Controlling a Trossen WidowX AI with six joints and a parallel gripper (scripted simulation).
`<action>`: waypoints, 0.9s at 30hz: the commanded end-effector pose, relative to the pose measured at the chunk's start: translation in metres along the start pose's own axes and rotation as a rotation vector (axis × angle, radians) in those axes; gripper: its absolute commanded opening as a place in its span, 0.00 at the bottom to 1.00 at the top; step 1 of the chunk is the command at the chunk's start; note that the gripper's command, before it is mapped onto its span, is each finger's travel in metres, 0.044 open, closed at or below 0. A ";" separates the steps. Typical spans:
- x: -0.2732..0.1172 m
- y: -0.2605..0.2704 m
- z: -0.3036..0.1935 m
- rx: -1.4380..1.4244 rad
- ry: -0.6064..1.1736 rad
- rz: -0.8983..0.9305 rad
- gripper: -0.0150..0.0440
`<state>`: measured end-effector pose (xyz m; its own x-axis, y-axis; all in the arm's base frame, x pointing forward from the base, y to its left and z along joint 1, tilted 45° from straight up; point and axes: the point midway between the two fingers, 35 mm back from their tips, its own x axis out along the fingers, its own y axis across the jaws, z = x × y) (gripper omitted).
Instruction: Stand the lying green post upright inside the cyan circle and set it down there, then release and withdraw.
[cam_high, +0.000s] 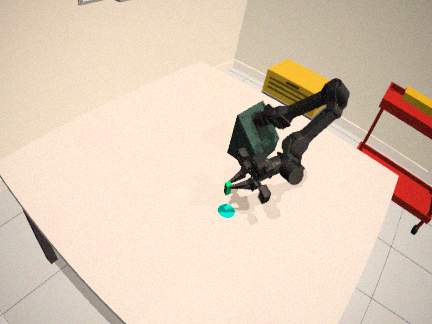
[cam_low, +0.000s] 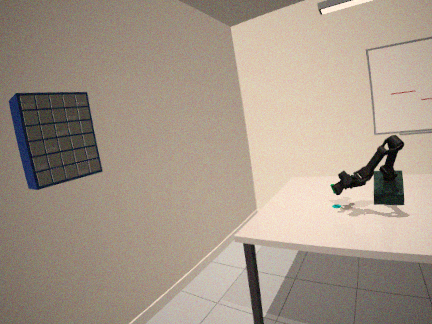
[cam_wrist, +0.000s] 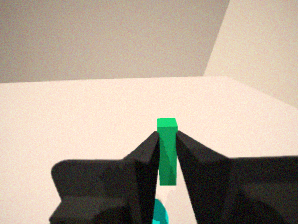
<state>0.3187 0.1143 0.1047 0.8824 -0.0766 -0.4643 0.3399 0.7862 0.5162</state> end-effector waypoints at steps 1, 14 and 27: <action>-0.004 -0.002 0.001 0.020 -0.026 0.005 0.29; -0.014 -0.003 0.005 0.088 -0.101 0.032 0.29; -0.025 -0.005 0.009 0.162 -0.172 0.060 0.29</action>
<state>0.3012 0.1084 0.1196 0.9366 -0.1370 -0.3224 0.3223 0.6975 0.6400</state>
